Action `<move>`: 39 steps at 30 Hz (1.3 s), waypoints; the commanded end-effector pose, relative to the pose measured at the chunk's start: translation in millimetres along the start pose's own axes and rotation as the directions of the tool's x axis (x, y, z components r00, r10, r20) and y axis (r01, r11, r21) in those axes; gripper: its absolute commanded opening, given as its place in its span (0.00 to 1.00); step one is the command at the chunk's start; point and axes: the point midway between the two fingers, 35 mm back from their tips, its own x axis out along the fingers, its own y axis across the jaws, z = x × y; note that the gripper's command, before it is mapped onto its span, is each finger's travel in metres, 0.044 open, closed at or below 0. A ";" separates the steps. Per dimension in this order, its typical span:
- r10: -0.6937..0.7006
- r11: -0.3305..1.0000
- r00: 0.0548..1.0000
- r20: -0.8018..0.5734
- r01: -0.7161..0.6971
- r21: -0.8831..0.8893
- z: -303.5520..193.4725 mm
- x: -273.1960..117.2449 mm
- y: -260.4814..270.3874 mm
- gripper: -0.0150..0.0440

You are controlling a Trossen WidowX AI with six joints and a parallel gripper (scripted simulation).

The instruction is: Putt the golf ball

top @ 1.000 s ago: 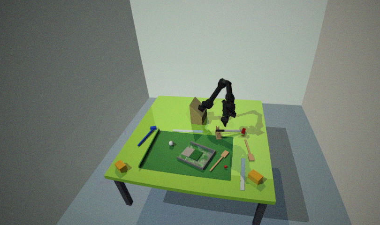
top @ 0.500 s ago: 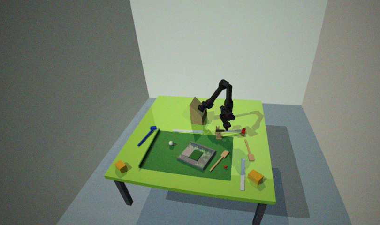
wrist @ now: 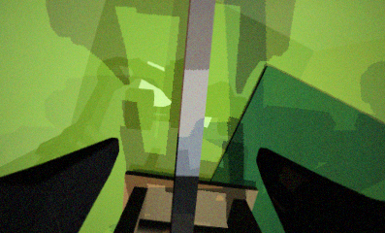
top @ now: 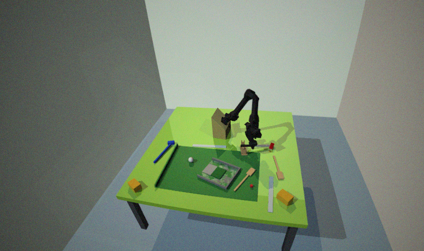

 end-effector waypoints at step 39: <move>0.001 1.000 1.000 0.001 -0.001 0.003 -3.7 26.5 0.4 0.31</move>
